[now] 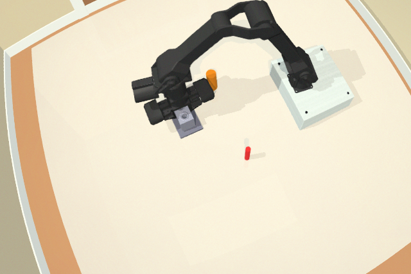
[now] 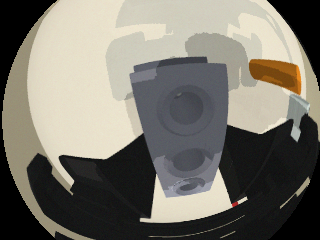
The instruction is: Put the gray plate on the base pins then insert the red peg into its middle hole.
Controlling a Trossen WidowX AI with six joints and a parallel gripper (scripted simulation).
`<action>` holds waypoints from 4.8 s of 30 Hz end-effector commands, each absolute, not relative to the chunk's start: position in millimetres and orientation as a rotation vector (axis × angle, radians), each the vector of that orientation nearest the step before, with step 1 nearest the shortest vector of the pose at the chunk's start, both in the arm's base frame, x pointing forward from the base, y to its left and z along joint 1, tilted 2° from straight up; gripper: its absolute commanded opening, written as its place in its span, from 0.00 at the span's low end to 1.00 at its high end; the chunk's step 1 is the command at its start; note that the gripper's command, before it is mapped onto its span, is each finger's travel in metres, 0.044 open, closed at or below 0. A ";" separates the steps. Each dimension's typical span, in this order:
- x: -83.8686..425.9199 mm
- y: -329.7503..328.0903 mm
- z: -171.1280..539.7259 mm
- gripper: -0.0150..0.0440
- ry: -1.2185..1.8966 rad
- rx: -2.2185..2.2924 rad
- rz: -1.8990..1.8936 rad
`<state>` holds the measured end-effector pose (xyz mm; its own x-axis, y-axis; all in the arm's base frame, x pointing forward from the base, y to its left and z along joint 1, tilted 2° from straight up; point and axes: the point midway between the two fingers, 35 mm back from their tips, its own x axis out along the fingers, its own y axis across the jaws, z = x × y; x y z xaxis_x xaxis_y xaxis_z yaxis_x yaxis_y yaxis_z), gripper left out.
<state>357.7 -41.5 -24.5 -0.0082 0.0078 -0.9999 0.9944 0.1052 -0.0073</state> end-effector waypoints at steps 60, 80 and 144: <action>230.0 139.9 73.4 1.00 1.457 0.783 -0.773; 227.9 141.0 37.5 1.00 1.458 0.781 -0.772; 225.6 141.1 -4.0 0.25 1.458 0.783 -0.774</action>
